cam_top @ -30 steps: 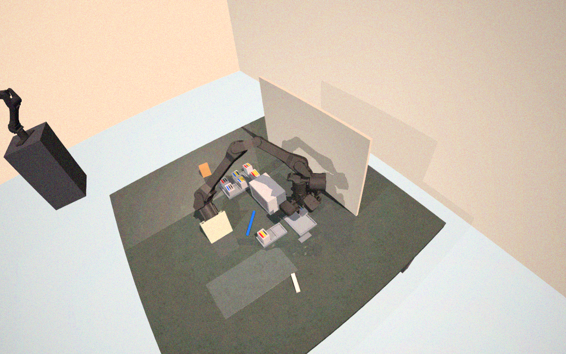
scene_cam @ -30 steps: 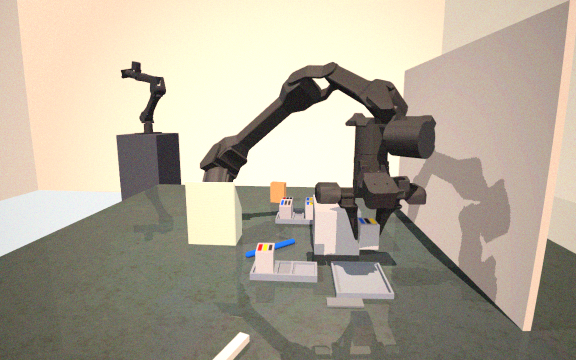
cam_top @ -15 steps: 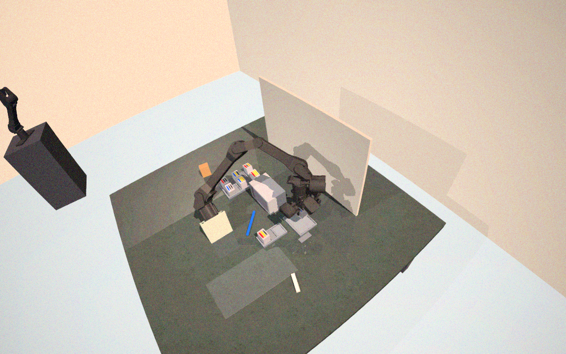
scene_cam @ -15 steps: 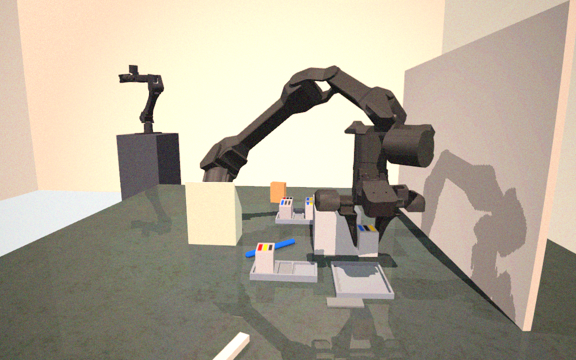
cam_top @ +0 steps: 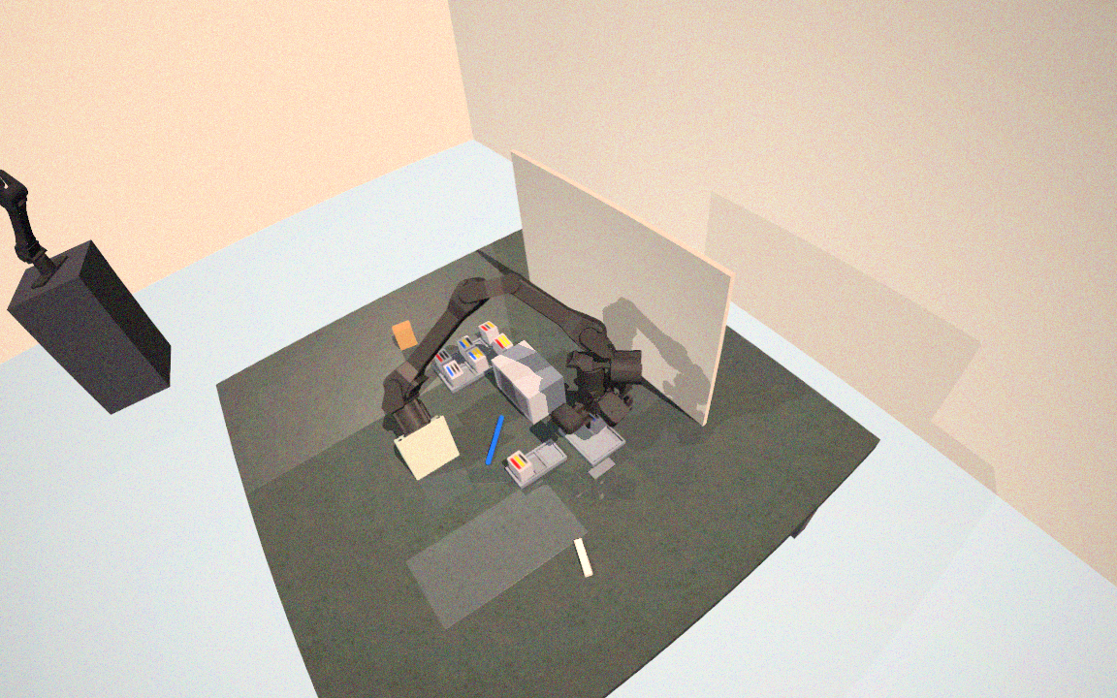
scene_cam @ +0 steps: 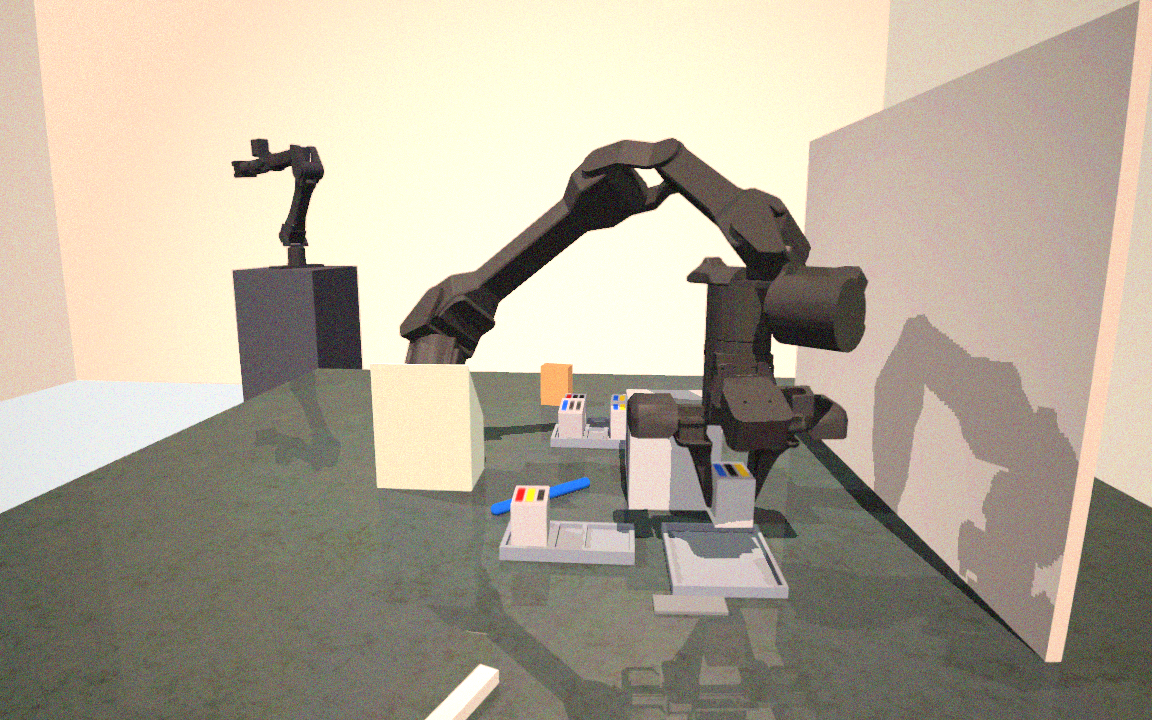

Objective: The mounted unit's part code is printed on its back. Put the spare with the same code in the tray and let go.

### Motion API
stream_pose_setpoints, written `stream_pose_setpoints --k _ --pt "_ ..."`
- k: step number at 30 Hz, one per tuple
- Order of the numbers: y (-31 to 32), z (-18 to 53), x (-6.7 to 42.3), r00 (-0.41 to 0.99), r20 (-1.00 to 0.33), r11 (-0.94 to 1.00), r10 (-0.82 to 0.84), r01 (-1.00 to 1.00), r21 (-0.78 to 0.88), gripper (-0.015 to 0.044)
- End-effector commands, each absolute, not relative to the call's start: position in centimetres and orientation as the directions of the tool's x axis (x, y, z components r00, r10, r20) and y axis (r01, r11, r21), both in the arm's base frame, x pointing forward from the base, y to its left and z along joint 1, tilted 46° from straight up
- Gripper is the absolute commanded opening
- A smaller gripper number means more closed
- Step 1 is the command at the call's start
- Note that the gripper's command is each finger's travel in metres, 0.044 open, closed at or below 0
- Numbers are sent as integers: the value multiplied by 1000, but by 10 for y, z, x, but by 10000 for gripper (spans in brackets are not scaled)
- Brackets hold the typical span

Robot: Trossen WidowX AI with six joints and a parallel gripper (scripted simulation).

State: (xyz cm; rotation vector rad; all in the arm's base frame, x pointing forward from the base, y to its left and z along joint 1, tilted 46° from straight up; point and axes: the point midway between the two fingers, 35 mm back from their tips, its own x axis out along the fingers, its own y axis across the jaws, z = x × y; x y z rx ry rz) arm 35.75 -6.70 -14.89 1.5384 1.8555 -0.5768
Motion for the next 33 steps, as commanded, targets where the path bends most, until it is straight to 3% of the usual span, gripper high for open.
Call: stream_pose_setpoints --k 1,33 --pt "-64 -151 357 -96 -716 208 692 976 70 0" --pt "-43 -169 349 -97 -713 208 695 976 70 0"
